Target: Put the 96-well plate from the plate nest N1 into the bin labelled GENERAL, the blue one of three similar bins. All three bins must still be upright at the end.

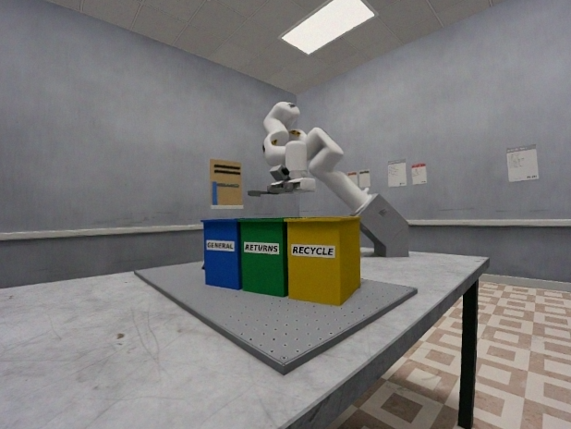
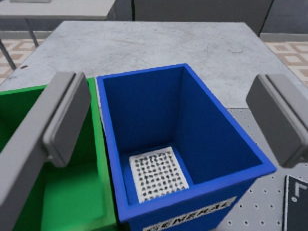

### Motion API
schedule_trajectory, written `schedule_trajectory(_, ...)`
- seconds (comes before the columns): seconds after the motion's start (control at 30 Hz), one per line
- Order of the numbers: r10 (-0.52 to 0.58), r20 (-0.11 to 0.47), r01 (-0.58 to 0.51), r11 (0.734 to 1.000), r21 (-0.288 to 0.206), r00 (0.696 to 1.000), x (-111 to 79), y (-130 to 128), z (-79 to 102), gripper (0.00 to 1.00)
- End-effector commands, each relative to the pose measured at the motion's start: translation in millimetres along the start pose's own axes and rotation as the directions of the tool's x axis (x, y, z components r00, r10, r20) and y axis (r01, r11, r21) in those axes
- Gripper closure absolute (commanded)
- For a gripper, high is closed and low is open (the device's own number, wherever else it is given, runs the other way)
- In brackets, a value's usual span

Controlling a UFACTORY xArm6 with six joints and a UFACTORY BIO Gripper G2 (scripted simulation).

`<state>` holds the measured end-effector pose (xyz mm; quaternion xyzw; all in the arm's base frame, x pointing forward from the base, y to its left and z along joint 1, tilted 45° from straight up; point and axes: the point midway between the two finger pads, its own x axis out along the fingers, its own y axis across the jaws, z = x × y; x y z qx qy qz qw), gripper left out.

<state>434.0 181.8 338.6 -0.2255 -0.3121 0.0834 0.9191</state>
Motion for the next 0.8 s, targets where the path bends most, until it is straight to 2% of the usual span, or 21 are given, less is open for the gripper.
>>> schedule_trajectory(0.0,-0.002,0.002,0.002,1.0,0.0,1.0,-23.4,0.8,14.9,0.82)
schedule_trajectory(0.2,-0.002,0.001,0.002,1.0,0.0,1.0,-47.6,2.1,27.9,0.82)
schedule_trajectory(0.77,-0.002,0.001,0.002,1.0,0.0,1.0,-47.6,2.1,28.0,0.82)
